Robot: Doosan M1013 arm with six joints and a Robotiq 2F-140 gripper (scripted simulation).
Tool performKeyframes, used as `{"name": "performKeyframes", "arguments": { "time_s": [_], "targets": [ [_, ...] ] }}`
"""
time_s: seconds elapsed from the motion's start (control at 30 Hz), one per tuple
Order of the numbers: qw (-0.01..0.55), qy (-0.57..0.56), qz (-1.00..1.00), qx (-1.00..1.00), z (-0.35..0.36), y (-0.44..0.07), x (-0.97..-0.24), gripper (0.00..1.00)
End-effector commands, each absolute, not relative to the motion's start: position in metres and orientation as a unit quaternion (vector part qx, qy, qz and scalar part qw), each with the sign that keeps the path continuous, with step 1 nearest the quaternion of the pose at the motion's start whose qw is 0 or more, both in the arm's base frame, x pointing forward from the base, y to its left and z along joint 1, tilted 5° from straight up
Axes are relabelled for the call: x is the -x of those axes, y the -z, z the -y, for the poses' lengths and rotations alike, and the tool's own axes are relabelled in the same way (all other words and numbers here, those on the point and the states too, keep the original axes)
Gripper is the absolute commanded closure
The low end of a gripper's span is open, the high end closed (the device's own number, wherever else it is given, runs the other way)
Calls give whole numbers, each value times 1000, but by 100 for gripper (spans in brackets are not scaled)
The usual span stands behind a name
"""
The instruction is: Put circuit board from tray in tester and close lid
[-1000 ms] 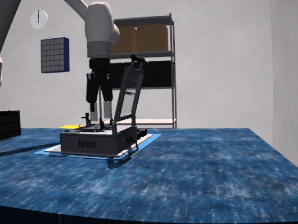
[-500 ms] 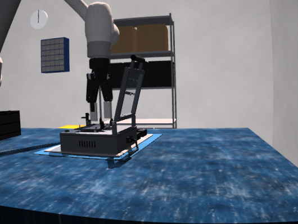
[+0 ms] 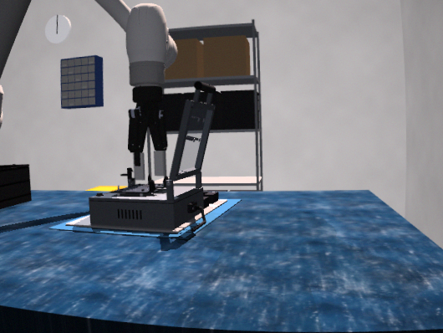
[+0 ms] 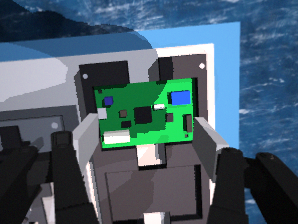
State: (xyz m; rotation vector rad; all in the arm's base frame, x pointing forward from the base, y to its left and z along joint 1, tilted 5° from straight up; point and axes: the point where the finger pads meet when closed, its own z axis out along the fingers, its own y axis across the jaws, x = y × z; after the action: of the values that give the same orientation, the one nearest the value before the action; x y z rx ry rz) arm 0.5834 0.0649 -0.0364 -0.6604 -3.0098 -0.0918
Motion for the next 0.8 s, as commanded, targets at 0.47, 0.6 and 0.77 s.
{"name": "performKeyframes", "arguments": {
  "time_s": [0.47, 0.6, 0.77],
  "targets": [
    [29, 30, 976, 214, -67, 36, -583, 42],
    [29, 30, 976, 214, -67, 36, -583, 42],
    [29, 30, 976, 214, -67, 36, -583, 42]
  ]
}}
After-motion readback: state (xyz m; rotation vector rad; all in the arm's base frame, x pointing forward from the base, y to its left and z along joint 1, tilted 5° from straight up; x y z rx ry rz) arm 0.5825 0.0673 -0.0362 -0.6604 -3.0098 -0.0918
